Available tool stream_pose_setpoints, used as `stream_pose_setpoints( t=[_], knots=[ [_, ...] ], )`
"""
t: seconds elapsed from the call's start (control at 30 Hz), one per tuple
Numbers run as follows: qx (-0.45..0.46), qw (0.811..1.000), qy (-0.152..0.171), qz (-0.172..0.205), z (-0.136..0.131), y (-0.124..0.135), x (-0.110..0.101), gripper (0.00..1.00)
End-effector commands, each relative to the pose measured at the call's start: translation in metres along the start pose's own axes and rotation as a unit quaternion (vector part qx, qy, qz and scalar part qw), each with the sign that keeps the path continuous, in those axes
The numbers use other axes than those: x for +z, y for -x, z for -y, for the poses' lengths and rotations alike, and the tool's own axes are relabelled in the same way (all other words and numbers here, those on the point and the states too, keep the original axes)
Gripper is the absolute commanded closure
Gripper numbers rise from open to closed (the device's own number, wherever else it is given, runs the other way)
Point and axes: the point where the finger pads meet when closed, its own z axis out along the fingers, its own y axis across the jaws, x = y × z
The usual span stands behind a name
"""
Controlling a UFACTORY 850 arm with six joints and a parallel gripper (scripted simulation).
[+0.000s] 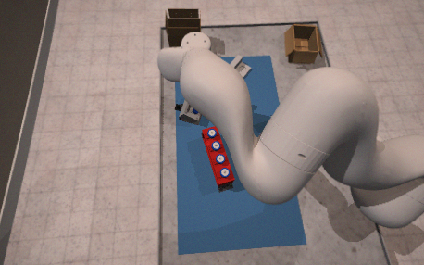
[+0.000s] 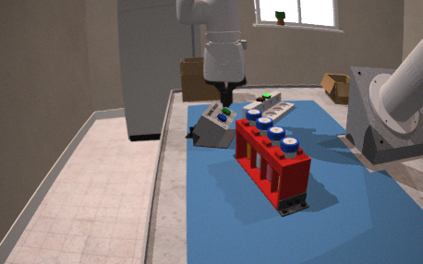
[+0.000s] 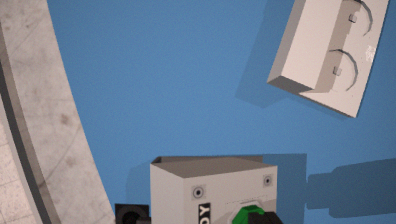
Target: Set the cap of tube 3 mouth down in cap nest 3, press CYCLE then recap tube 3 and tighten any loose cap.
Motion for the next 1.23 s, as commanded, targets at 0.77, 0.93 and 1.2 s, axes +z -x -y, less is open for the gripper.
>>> stream_pose_setpoints(
  t=[0.77, 0.93, 1.2],
  knots=[
    [-0.001, 1.0, -0.001, 0.0, 0.0013, 0.0, 0.0043, 1.0],
    [-0.001, 1.0, -0.001, 0.0, 0.0013, 0.0, 0.0059, 1.0],
    [0.0, 1.0, -0.001, 0.0, 0.0013, 0.0, 0.0086, 1.0]
  ],
)
